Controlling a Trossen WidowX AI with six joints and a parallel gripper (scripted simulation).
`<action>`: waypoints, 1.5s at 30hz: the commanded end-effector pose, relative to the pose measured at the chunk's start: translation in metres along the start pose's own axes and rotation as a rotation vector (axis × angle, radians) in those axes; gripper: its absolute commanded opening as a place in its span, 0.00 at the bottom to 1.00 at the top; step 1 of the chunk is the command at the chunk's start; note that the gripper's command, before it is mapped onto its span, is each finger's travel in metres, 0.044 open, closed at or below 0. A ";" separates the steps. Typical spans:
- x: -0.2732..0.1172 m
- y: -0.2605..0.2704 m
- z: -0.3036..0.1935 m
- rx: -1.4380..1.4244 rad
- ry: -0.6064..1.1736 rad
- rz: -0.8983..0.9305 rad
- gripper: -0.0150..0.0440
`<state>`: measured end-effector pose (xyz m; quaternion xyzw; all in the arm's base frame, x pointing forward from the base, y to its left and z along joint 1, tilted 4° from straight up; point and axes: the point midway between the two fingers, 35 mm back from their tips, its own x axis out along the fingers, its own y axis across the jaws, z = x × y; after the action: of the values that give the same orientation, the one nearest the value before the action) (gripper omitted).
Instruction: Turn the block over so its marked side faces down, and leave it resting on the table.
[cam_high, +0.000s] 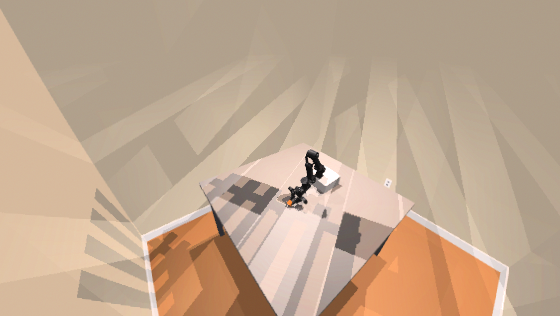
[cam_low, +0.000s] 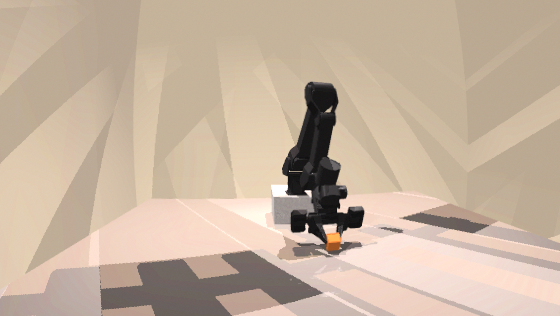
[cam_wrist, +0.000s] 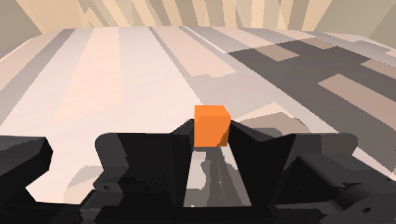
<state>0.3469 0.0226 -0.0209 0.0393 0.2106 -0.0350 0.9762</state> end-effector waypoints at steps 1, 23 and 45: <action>-0.001 -0.001 -0.001 -0.005 -0.004 -0.004 0.25; -0.001 -0.001 -0.001 -0.005 -0.004 -0.004 0.97; -0.001 -0.001 -0.001 -0.005 -0.004 -0.004 1.00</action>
<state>0.3458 0.0223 -0.0213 0.0388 0.2092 -0.0356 0.9765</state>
